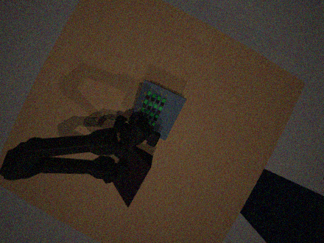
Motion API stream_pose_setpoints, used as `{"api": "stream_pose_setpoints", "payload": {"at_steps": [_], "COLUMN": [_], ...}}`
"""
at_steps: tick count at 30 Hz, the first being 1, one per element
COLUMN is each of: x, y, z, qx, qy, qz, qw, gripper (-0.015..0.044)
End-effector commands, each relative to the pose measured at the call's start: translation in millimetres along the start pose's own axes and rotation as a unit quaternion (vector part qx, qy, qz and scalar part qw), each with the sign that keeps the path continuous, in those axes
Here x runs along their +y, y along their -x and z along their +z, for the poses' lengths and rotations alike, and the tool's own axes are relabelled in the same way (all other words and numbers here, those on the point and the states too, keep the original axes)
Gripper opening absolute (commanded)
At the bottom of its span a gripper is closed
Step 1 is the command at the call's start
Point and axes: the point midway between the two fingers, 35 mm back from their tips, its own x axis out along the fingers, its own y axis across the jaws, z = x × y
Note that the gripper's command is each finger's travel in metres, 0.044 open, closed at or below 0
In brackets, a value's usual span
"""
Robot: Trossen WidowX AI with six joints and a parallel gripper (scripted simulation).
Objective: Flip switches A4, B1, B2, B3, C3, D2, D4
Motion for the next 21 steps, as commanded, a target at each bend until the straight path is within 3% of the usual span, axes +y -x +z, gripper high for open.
{"api": "stream_pose_setpoints", "payload": {"at_steps": [1, 21], "x": [0.0, 0.0], "y": [-0.8, -3.5], "z": [-0.1, -0.2], "qx": [0.0, 0.0], "qy": [-0.002, -0.002], "qz": [0.0, 0.0], "qw": [1.0, 1.0], "gripper": [0.0, 0.0]}}
